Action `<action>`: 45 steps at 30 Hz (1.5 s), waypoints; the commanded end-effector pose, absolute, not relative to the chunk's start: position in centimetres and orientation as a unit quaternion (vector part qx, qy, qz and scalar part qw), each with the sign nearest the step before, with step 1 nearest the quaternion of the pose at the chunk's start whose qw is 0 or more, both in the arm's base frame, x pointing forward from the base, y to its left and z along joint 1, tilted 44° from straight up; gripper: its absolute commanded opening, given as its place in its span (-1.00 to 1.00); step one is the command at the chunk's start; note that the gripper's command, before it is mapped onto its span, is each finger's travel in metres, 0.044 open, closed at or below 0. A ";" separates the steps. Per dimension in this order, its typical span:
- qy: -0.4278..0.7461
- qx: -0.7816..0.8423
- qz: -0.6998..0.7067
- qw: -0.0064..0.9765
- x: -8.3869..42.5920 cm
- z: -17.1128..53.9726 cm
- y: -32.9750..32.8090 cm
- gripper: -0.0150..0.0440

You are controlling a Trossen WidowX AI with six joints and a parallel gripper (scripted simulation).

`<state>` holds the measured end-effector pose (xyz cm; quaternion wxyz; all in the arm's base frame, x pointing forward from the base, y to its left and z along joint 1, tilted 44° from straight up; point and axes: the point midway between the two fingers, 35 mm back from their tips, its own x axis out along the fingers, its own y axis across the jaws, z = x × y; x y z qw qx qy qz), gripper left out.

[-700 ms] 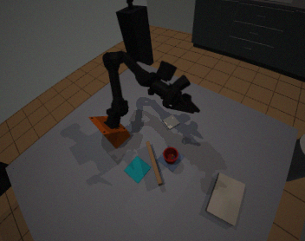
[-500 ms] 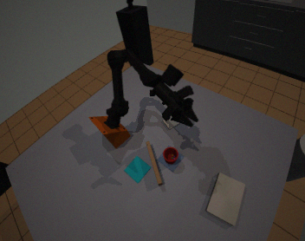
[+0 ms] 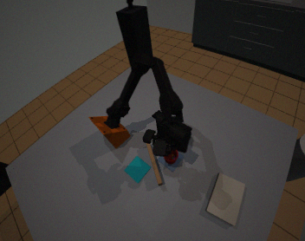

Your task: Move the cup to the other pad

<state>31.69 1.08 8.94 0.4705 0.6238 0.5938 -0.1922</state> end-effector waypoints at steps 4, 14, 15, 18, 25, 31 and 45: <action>0.615 0.680 -0.263 0.301 30.7 8.7 1.8 0.01; 0.615 0.680 -0.263 0.301 30.9 8.2 2.2 0.01; 0.615 0.680 -0.263 0.301 30.9 8.1 2.3 0.01; 0.615 0.679 -0.263 0.301 31.0 7.8 2.6 0.01; 0.615 0.679 -0.263 0.301 31.2 6.9 3.4 0.01; 0.615 0.680 -0.263 0.301 31.3 6.2 4.0 0.01; 0.615 0.680 -0.262 0.300 31.5 4.7 5.6 0.01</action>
